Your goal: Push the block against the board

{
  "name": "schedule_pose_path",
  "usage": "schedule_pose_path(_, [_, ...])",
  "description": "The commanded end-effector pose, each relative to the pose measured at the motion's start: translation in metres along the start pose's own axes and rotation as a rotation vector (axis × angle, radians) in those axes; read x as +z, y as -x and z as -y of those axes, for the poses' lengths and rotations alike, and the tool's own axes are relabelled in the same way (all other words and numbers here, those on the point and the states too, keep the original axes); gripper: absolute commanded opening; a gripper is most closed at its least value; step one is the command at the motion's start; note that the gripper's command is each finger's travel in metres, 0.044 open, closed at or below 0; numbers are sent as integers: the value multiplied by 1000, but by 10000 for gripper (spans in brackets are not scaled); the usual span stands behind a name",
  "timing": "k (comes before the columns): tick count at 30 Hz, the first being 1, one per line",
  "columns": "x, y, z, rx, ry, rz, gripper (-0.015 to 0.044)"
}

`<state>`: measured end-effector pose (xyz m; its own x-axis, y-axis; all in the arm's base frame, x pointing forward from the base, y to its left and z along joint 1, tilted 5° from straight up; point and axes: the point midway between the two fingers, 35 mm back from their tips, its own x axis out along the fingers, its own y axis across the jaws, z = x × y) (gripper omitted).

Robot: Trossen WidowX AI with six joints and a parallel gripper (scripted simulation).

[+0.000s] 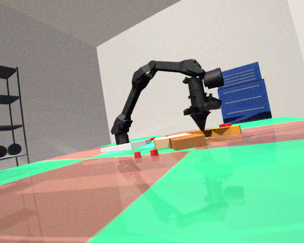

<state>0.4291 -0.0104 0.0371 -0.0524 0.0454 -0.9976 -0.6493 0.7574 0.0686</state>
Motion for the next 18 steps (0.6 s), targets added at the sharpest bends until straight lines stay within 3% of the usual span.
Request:
schedule_pose_path(1, [1,25,2,-18,1,21,0])
schedule_pose_path(6, [-6,25,4,-24,-8,25,0])
schedule_pose_path(18, [-158,32,-21,-20,-109,9,0])
